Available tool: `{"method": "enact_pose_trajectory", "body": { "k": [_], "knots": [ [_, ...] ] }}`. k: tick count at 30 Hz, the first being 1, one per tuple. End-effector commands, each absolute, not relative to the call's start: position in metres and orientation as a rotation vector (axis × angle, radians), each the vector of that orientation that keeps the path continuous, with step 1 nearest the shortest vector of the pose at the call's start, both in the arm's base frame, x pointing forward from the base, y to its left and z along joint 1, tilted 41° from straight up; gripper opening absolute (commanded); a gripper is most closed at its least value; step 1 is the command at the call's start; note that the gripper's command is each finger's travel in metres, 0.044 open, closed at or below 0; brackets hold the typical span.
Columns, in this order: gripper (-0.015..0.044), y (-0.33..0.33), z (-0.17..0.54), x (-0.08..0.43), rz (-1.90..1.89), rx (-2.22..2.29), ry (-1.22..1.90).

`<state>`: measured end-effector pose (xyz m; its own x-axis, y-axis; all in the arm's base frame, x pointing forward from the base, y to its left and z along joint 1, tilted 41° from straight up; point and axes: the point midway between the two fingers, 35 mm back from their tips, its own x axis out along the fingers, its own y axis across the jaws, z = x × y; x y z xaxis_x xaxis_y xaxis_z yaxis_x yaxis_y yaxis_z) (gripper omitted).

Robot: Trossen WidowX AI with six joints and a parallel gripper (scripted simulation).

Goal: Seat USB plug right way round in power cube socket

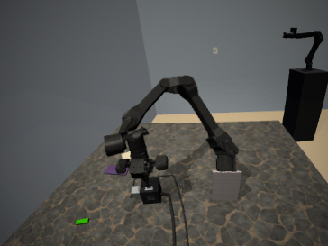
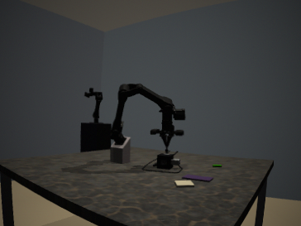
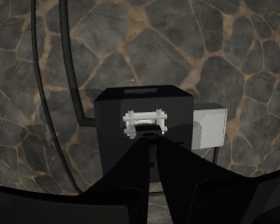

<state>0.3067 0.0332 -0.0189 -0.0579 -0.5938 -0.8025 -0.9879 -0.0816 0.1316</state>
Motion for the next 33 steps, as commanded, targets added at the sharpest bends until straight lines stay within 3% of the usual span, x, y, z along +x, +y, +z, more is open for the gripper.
{"method": "enact_pose_trajectory", "body": {
  "k": [1,33],
  "knots": [
    [0.0000,0.0329,-0.0199,0.3063,1.015,-1.713,1.686],
    [0.0000,0.0304,-0.0228,0.3061,1.015,-1.713,1.686]
  ]
}}
